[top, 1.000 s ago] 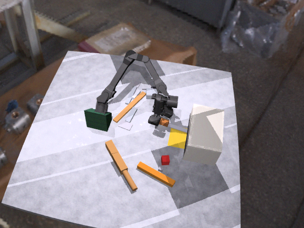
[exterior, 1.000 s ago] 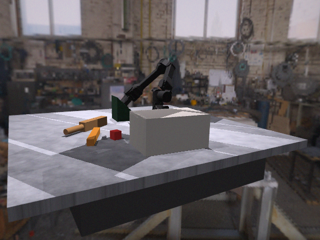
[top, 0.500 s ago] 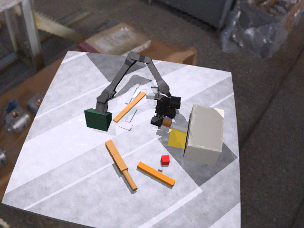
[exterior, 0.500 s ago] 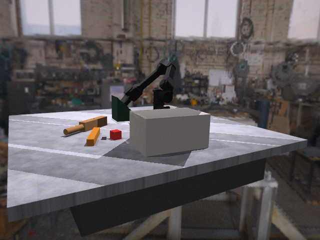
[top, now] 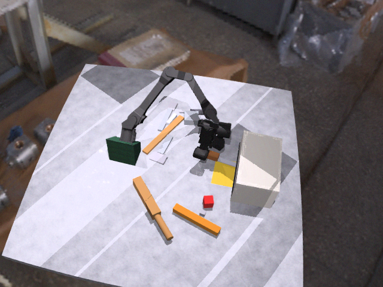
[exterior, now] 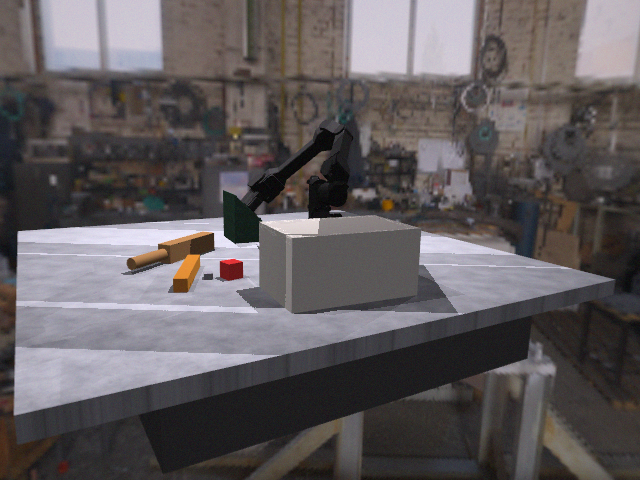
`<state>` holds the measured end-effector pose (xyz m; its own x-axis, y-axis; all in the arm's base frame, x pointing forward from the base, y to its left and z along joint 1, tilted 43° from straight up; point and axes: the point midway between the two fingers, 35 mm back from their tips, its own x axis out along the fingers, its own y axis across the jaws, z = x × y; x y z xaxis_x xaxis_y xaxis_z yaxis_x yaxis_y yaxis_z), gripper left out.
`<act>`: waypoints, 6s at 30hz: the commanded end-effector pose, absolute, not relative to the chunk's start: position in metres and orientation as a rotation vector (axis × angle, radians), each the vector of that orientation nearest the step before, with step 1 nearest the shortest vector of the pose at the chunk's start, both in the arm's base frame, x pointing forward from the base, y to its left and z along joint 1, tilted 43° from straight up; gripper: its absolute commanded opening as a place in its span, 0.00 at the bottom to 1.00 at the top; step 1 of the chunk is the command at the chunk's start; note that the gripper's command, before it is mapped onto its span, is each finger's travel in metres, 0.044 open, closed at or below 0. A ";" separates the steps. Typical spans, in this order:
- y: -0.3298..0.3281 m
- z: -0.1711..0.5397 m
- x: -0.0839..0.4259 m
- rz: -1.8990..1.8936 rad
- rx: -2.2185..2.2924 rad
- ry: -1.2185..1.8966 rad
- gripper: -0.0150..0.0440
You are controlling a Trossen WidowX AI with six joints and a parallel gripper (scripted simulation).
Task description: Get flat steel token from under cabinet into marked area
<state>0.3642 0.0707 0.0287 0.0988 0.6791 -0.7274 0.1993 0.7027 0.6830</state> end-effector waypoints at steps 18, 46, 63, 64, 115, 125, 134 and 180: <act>0.067 0.029 0.386 0.419 0.767 1.458 0.25; 0.062 0.028 0.411 0.419 0.766 1.457 0.25; 0.053 0.018 0.417 0.419 0.765 1.457 0.25; 0.052 0.017 0.417 0.418 0.765 1.457 0.25; 0.030 -0.004 0.410 0.417 0.764 1.457 0.25; 0.030 -0.005 0.410 0.417 0.764 1.457 0.25; 0.031 -0.004 0.407 0.417 0.764 1.457 0.25; 0.042 0.000 0.366 0.417 0.766 1.460 0.25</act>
<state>0.3725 0.0403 0.0011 0.1054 0.6792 -0.7264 0.1835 0.7046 0.6855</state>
